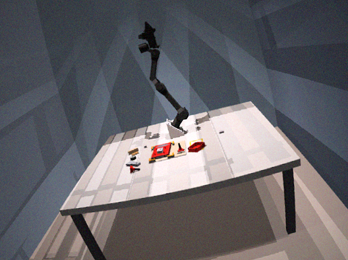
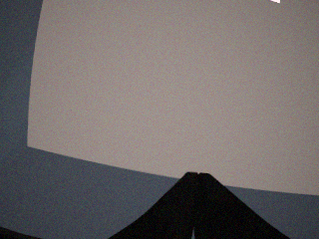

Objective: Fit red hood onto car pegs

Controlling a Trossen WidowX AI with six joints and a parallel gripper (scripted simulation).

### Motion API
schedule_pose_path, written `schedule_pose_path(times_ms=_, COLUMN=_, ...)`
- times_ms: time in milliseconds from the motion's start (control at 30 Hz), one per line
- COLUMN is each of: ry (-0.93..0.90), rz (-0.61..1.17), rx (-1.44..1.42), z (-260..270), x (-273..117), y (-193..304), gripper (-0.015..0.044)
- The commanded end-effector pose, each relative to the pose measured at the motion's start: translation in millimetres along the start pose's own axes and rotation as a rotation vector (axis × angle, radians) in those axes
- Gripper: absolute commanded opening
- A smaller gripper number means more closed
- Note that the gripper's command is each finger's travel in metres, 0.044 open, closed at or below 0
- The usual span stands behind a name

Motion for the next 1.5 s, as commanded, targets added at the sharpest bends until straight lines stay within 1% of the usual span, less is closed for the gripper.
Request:
schedule_pose_path(times_ms=0, ry=0.0, rz=0.0, rx=0.0, z=0.0, x=0.0, y=0.0, gripper=0.0)
schedule_pose_path(times_ms=33, ry=0.0, rz=0.0, rx=0.0, z=0.0, x=0.0, y=0.0, gripper=0.0)
schedule_pose_path(times_ms=133, ry=-0.022, rz=0.03, rx=-0.002, z=13.1, x=-1.1, y=14.6, gripper=0.0079)
schedule_pose_path(times_ms=367, ry=-0.113, rz=0.178, rx=-0.019, z=68.1, x=-13.8, y=85.9, gripper=0.0263)
schedule_pose_path(times_ms=600, ry=-0.185, rz=0.338, rx=-0.045, z=111.9, x=-38.4, y=162.5, gripper=0.044)
schedule_pose_path(times_ms=700, ry=-0.208, rz=0.409, rx=-0.059, z=126.1, x=-52.1, y=195.6, gripper=0.044)
schedule_pose_path(times_ms=900, ry=-0.192, rz=0.464, rx=-0.125, z=133.8, x=-70.4, y=234.9, gripper=0.044)
schedule_pose_path(times_ms=1033, ry=-0.21, rz=0.54, rx=-0.144, z=142.2, x=-88.8, y=270.0, gripper=0.044)
schedule_pose_path(times_ms=1233, ry=-0.228, rz=0.691, rx=-0.186, z=148.3, x=-129.1, y=335.9, gripper=0.044)
schedule_pose_path(times_ms=1467, ry=-0.227, rz=0.869, rx=-0.248, z=139.1, x=-182.5, y=406.9, gripper=0.044)
Point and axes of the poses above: the point midway between the two fingers, 35 mm back from their tips, its own x axis out along the fingers, its own z axis across the jaws, y = z × x, the point moved 1 cm from there along -x, back along the fingers, and after that the axes turned 11 degrees about -x, right-handed, at the moved point
